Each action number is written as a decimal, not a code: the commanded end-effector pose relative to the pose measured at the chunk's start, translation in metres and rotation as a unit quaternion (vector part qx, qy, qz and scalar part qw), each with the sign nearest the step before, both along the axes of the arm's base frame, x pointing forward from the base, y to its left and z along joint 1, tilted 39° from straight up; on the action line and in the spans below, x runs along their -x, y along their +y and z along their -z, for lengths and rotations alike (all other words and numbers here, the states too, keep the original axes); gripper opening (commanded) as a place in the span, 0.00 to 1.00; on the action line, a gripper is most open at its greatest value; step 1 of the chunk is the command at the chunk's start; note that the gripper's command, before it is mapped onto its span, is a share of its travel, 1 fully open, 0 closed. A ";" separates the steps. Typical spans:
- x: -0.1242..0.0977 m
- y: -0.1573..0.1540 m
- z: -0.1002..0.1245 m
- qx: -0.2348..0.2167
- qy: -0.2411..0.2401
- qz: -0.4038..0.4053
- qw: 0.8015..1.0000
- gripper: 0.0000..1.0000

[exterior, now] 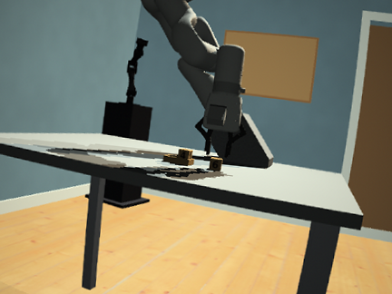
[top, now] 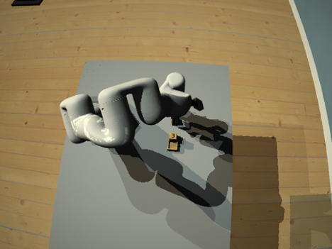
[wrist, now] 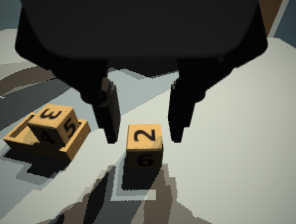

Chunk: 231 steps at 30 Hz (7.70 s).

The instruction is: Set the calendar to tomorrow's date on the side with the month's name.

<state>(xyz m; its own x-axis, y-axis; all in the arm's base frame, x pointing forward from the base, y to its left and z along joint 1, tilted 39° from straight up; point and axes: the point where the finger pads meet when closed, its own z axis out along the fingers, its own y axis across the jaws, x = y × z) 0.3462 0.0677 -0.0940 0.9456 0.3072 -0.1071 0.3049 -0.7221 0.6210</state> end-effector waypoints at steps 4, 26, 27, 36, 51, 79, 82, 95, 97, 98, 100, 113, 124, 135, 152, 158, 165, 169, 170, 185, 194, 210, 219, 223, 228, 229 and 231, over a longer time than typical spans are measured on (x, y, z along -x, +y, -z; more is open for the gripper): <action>-0.001 0.001 -0.001 -0.001 -0.001 -0.001 1.000 0.49; -0.001 0.004 -0.004 -0.001 -0.001 -0.001 1.000 0.49; 0.000 0.005 -0.006 -0.001 -0.001 -0.001 1.000 0.49; 0.003 0.024 -0.029 -0.001 -0.001 -0.001 1.000 0.49; 0.004 0.029 -0.038 -0.003 -0.014 -0.009 1.000 0.49; 0.009 0.025 -0.038 -0.046 -0.130 -0.108 0.985 0.49; 0.011 0.025 -0.037 -0.057 -0.152 -0.127 0.979 0.49; 0.013 0.026 -0.037 -0.073 -0.176 -0.150 0.970 0.49; 0.013 0.024 -0.036 -0.073 -0.184 -0.157 0.967 0.49; 0.014 0.023 -0.036 -0.074 -0.191 -0.162 0.965 0.49; 0.014 0.021 -0.036 -0.077 -0.207 -0.176 0.959 0.49; 0.016 0.023 -0.035 -0.108 -0.256 -0.219 0.935 0.49; 0.018 0.019 -0.033 -0.137 -0.331 -0.283 0.890 0.49; 0.019 0.020 -0.033 -0.141 -0.335 -0.287 0.886 0.49; 0.018 0.018 -0.030 -0.141 -0.335 -0.287 0.886 0.49; 0.018 0.015 -0.026 -0.141 -0.335 -0.287 0.886 0.49; 0.017 0.010 -0.020 -0.141 -0.335 -0.287 0.886 0.49; 0.016 0.006 -0.015 -0.141 -0.335 -0.287 0.886 0.49; 0.016 0.005 -0.013 -0.141 -0.335 -0.287 0.886 0.49; 0.013 -0.010 0.006 -0.141 -0.335 -0.287 0.886 0.49; 0.012 -0.018 0.015 -0.141 -0.335 -0.287 0.886 0.49; 0.011 -0.023 0.022 -0.141 -0.335 -0.287 0.886 0.49; 0.011 -0.023 0.022 -0.141 -0.335 -0.287 0.886 0.49; 0.011 -0.023 0.022 -0.141 -0.335 -0.287 0.886 0.49; 0.011 -0.023 0.022 -0.141 -0.335 -0.287 0.886 0.49; 0.011 -0.023 0.022 -0.141 -0.335 -0.287 0.886 0.49; 0.011 -0.023 0.022 -0.141 -0.335 -0.287 0.886 0.49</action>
